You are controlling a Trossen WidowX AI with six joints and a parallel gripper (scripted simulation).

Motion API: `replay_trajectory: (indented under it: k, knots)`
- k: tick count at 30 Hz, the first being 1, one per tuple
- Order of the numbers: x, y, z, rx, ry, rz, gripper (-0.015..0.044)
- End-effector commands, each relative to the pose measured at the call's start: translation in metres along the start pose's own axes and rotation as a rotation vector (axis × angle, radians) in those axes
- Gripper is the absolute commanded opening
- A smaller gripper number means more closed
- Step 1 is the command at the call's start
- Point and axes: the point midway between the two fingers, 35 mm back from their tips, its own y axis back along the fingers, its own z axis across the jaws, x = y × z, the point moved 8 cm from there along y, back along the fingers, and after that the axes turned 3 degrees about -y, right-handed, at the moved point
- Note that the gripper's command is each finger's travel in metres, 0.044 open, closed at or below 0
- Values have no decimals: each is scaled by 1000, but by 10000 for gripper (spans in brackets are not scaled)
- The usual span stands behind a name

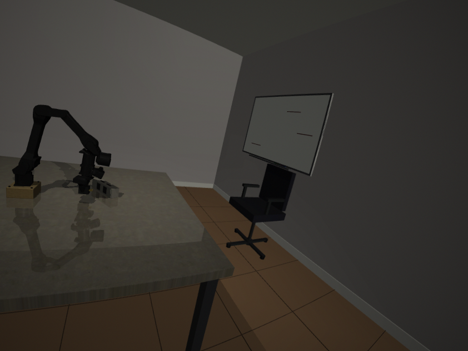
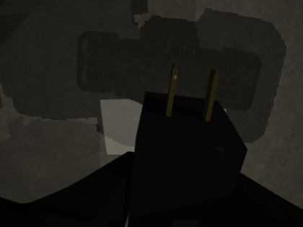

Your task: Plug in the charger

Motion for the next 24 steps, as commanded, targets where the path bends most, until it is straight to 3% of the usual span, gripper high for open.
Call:
replay_trajectory:
  k: [1, 24]
  knots:
    - [4, -3, 9, 11, 108, -2, 0]
    - [26, -20, 46, 43, 613, 5, 0]
